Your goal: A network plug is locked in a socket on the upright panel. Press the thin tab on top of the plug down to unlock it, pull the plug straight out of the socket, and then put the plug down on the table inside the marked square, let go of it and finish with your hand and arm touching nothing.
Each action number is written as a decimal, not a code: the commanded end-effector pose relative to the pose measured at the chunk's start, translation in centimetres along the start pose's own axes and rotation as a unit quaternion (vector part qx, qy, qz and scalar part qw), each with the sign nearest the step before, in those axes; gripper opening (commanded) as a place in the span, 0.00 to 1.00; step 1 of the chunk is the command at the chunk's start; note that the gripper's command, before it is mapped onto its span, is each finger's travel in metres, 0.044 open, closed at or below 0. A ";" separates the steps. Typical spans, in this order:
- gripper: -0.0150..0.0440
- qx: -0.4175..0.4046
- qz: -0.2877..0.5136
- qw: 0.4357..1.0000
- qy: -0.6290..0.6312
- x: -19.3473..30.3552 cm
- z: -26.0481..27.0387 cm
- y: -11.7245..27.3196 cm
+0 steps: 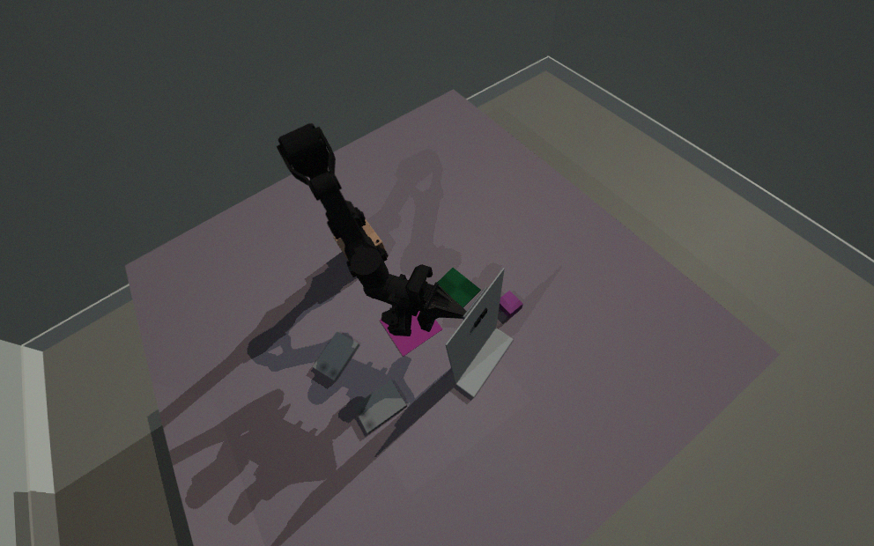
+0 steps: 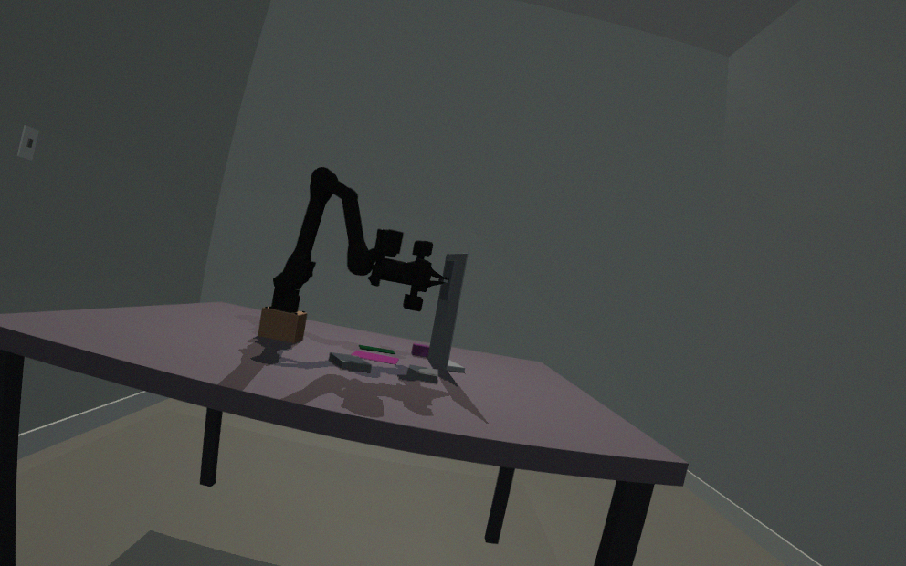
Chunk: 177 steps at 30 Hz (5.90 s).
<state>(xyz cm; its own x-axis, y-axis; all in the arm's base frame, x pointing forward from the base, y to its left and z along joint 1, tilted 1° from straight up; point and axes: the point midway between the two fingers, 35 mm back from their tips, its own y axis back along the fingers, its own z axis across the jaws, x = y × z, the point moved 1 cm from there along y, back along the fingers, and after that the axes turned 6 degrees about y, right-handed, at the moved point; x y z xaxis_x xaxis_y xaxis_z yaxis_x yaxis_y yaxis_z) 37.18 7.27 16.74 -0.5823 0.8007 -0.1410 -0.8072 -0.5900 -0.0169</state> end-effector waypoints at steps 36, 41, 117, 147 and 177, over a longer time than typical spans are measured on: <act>0.25 0.001 0.001 1.000 -0.002 0.5 0.0 2.8; 0.25 0.001 0.001 1.000 -0.002 0.5 0.0 3.2; 0.25 0.003 0.001 1.000 -0.002 1.3 6.1 7.7; 0.25 0.376 -0.183 0.896 -0.151 2.6 -8.9 10.9; 0.25 0.469 -0.211 0.846 -0.138 3.6 -13.0 13.3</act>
<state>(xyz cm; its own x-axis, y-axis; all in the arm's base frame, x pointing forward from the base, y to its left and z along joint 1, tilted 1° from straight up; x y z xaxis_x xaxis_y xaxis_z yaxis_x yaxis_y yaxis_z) 25.59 1.05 3.61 -0.1238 0.9892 -0.0781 -0.5973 -0.0115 0.8019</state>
